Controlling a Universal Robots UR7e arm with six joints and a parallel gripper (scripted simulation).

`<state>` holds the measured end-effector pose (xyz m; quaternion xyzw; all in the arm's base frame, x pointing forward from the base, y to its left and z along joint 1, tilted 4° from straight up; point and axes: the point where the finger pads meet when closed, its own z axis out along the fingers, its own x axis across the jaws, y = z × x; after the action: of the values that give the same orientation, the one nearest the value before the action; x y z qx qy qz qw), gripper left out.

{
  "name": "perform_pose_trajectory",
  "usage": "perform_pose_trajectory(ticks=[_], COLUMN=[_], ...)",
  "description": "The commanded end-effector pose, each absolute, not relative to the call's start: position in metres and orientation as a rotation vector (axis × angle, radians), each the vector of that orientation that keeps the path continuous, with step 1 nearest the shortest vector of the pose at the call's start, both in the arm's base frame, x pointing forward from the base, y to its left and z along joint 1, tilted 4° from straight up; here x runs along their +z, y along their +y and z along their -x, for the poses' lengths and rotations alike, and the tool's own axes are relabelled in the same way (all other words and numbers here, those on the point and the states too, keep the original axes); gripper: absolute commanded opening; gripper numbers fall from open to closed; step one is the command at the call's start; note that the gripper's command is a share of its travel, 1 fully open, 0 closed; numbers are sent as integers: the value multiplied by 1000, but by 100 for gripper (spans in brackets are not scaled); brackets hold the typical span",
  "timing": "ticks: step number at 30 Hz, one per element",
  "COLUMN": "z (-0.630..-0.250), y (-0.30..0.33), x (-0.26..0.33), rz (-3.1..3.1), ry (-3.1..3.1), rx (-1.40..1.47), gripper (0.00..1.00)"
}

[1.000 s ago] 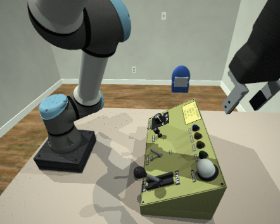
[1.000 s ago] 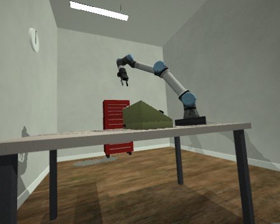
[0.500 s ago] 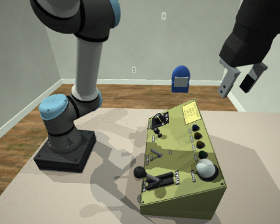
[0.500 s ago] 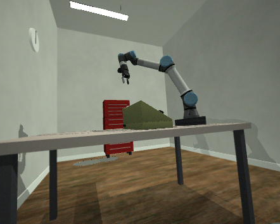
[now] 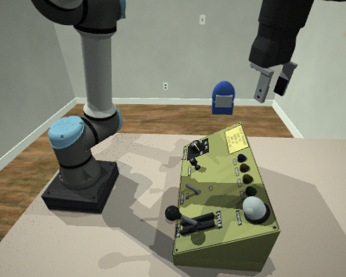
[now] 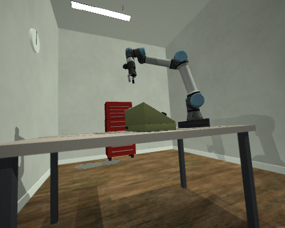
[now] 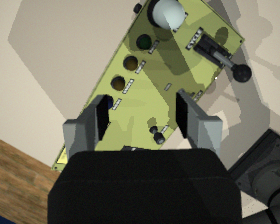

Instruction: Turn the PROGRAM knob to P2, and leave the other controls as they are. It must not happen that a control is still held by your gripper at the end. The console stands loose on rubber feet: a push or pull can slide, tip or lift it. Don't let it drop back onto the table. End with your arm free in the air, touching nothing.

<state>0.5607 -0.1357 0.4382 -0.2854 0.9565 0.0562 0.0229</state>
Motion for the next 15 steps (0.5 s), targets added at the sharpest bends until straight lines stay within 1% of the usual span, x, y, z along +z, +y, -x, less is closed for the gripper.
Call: perform_pose_trajectory(ticks=[1, 8, 15], z=[-553, -534, -506], y=[-111, -63, -17], x=[436, 425, 409], rz=[969, 1127, 1272], ry=[2925, 2839, 2730], rx=[97, -51, -198], gripper=[100, 100, 100])
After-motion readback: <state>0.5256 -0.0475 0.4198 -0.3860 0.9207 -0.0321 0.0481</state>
